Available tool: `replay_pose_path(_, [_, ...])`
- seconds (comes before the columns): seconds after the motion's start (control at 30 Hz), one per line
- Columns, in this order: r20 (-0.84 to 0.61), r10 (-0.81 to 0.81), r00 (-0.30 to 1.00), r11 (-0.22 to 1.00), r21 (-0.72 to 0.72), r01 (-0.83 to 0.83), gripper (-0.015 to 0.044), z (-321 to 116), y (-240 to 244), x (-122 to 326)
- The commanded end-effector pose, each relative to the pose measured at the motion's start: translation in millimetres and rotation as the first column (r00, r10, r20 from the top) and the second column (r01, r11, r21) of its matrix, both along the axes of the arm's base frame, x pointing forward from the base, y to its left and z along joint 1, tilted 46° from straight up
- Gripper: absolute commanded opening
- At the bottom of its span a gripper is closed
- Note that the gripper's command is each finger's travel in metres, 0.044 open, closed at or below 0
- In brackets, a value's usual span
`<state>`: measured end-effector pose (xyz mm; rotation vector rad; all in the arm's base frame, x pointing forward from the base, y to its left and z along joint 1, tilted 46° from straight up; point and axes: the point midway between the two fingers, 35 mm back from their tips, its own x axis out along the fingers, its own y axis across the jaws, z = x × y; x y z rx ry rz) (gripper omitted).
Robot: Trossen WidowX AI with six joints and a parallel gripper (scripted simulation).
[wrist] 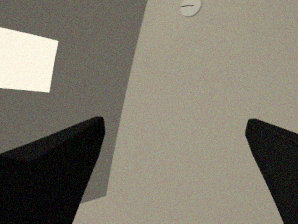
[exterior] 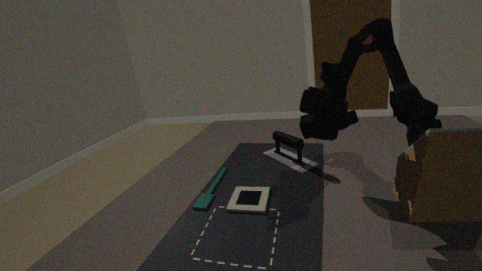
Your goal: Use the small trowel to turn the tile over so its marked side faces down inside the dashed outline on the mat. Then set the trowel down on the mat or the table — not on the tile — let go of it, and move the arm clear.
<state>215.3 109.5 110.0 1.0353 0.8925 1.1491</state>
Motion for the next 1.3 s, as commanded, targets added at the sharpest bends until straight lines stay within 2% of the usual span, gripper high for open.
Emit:
replay_pose_path(0.0, [0.0, 0.0, 1.0, 1.0, 0.0, 0.0, 0.0374, 0.0, 0.0, 0.0])
replay_pose_path(0.33, [0.0, 0.0, 1.0, 1.0, 0.0, 0.0, 0.0111, 0.0, 0.0, 0.0])
replay_pose_path(0.37, [0.0, 0.0, 1.0, 1.0, 0.0, 0.0, 0.01, 0.0, 0.0, 0.0])
replay_pose_path(0.67, [0.0, 0.0, 1.0, 1.0, 0.0, 0.0, 0.01, 0.0, 0.0, 0.0])
replay_pose_path(0.8, [0.0, 0.0, 1.0, 1.0, 0.0, 0.0, 0.0, 0.0, 0.0, 0.0])
replay_pose_path(1.23, [0.0, 0.0, 1.0, 1.0, 0.0, 0.0, 0.0, 0.0, 0.0, 0.0])
replay_pose_path(1.27, [0.0, 0.0, 1.0, 1.0, 0.0, 0.0, 0.0026, 0.0, 0.0, 0.0])
